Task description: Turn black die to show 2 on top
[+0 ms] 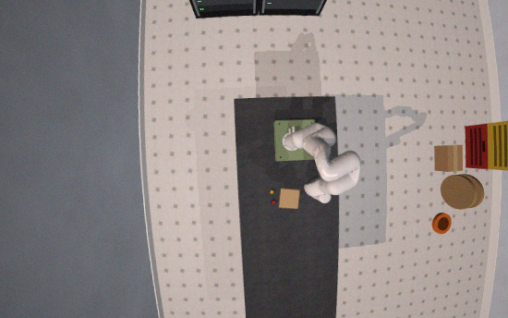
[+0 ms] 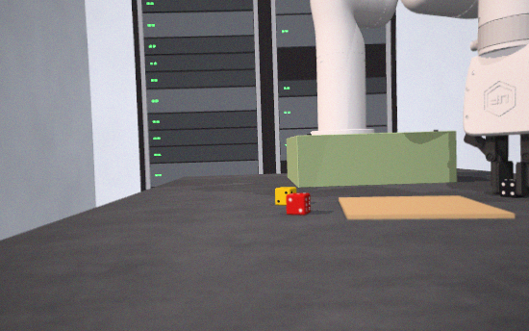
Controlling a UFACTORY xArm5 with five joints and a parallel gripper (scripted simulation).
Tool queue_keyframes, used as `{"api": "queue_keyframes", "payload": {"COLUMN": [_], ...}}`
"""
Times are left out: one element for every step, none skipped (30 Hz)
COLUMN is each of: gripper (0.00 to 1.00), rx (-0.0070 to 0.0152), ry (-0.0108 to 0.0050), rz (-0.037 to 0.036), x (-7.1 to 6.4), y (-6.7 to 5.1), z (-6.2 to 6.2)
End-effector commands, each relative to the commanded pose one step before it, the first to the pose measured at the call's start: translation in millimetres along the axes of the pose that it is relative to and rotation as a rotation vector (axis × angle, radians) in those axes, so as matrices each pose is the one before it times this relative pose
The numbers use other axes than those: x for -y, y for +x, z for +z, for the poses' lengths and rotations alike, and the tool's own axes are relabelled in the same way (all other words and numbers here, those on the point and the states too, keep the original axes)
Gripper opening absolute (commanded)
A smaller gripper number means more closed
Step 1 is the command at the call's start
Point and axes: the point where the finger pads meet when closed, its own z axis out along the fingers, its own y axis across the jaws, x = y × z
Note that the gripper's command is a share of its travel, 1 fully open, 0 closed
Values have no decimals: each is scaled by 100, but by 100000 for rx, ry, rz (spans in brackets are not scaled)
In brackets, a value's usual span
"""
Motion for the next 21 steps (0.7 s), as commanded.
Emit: {"api": "queue_keyframes", "payload": {"gripper": [15, 15, 15, 15, 15, 15, 15, 15, 15, 15, 15, 15, 15, 15, 15, 15, 15, 15, 15, 15, 15], "rx": [29, 0, 0, 0, 0, 0, 0, 0, 0, 0, 0, 0, 0, 0, 0, 0, 0, 0, 1, 1, 0], "ry": [-273, 0, 0, 0, 0, 0, 0, 0, 0, 0, 0, 0, 0, 0, 0, -1, -2, -3, -5, -6, 0], "rz": [0, 0, 0, 0, 0, 0, 0, 0, 0, 0, 0, 0, 0, 0, 0, 0, 0, 0, 0, 0, 0], "x": [-113, 0, 0, 0, 0, 0, 0, 0, 0, 0, 0, 0, 0, 0, 0, 0, -1, -1, 1, 4, -4], "y": [-12, 0, 0, 0, 0, 0, 0, 0, 0, 0, 0, 0, 0, 0, 0, 0, 0, 0, 0, 0, 0], "z": [-71, 0, 0, 0, 0, 0, 0, 0, 0, 0, 0, 0, -6, 0, 0, -41, -103, -182, -271, -364, -460]}}
